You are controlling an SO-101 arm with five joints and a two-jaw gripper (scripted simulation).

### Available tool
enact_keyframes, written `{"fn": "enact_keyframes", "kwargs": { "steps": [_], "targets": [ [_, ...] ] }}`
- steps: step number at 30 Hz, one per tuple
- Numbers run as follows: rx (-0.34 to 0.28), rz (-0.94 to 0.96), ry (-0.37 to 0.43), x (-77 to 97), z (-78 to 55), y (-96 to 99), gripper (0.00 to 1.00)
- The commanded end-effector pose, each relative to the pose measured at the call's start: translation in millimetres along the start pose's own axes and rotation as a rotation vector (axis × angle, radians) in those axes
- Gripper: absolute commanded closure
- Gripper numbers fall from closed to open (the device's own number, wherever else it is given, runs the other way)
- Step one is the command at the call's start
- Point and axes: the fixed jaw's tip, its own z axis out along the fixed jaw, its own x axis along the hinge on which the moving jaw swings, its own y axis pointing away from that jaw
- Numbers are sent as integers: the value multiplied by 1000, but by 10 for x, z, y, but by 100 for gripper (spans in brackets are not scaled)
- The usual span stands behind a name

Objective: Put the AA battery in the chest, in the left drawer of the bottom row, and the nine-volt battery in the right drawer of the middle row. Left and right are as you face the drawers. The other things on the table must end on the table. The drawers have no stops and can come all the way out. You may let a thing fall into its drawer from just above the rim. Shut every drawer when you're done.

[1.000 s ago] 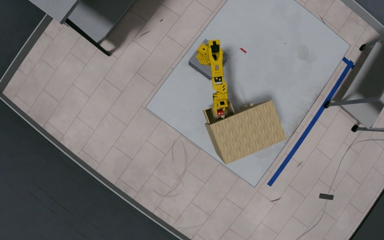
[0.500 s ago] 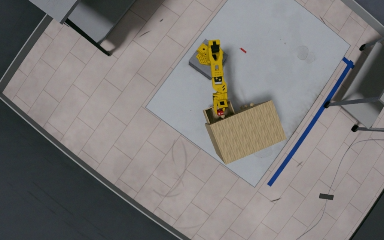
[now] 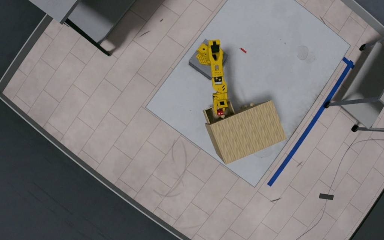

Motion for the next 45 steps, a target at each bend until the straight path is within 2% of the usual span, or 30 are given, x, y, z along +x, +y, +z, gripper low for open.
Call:
{"fn": "enact_keyframes", "kwargs": {
  "steps": [1, 4, 19, 45],
  "targets": [
    [7, -8, 14, 56, 8, -23, 100],
    [7, -8, 14, 56, 8, -23, 100],
    [7, -8, 14, 56, 8, -23, 83],
    [7, -8, 14, 56, 8, -23, 71]
  ]
}}
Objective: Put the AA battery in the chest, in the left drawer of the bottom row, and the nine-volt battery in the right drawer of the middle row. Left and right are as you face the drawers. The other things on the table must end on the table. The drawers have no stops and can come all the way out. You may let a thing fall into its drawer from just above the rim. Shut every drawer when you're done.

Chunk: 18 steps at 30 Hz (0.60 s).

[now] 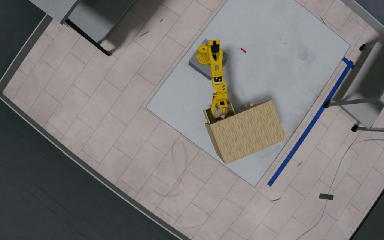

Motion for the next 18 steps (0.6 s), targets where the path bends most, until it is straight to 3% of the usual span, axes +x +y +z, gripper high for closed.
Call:
{"fn": "enact_keyframes", "kwargs": {
  "steps": [1, 10, 18],
  "targets": [
    [7, -8, 20, 66, 9, -23, 70],
    [7, -8, 20, 66, 9, -23, 66],
    [7, -16, 20, -125, -43, -20, 66]
  ]
}}
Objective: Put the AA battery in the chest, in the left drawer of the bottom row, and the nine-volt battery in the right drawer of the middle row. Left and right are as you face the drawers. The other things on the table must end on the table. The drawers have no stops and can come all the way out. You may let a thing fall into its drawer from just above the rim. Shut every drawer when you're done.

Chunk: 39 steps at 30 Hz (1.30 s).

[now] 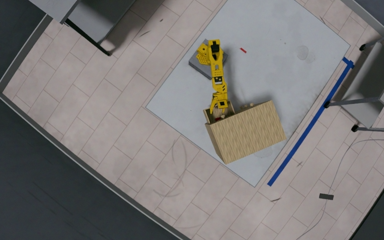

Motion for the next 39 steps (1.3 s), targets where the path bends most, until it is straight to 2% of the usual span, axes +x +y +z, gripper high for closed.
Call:
{"fn": "enact_keyframes", "kwargs": {
  "steps": [1, 7, 26, 39],
  "targets": [
    [6, -12, -18, -149, -50, -20, 66],
    [6, -18, -18, -273, -111, -19, 66],
    [6, -18, -18, -273, -111, -19, 66],
    [5, -19, -18, -244, -455, -13, 66]
  ]
}}
